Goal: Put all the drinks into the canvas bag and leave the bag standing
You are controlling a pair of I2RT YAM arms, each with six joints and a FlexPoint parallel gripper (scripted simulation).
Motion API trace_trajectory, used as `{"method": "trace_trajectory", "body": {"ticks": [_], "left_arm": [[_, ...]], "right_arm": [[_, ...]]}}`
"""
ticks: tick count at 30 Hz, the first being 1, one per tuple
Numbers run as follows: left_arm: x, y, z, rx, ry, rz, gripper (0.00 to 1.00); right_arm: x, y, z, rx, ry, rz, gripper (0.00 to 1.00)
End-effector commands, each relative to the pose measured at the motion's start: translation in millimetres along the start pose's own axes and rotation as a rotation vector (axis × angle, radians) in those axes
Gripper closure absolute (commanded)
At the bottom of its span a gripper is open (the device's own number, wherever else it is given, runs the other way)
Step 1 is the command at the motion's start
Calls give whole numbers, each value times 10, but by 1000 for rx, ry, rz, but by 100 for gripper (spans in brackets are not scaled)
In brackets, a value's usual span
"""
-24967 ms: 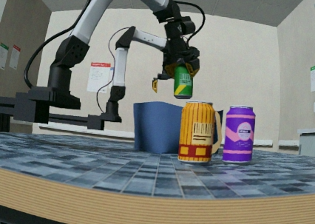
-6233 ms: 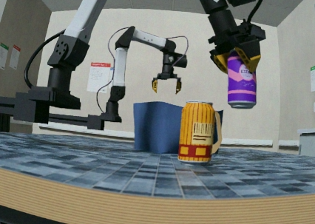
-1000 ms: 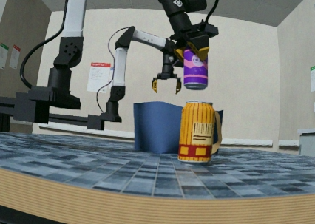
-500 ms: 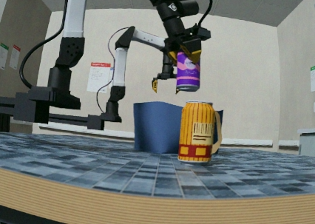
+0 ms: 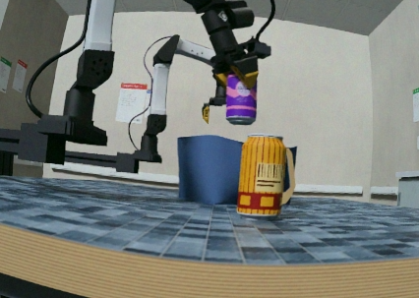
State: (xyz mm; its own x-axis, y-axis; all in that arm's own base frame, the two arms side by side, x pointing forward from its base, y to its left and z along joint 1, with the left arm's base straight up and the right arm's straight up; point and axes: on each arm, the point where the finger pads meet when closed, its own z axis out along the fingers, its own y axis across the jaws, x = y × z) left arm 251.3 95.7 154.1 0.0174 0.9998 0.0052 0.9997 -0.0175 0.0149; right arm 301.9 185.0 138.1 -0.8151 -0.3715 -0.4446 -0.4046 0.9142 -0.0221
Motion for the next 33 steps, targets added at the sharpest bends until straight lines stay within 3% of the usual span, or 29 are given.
{"method": "trace_trajectory", "body": {"ticks": [1,6,16,33], "left_arm": [[-1,73,-84,-23,6,-1,0],[-1,73,-84,-23,6,-1,0],[-1,73,-84,-23,6,-1,0],[-1,73,-84,-23,6,-1,0]], "right_arm": [[-273,107,-180,3,-99,36,33],[-265,250,-171,5,-91,39,33],[-318,184,-231,-4,-110,31,33],[-244,734,-194,-6,-82,36,33]]}}
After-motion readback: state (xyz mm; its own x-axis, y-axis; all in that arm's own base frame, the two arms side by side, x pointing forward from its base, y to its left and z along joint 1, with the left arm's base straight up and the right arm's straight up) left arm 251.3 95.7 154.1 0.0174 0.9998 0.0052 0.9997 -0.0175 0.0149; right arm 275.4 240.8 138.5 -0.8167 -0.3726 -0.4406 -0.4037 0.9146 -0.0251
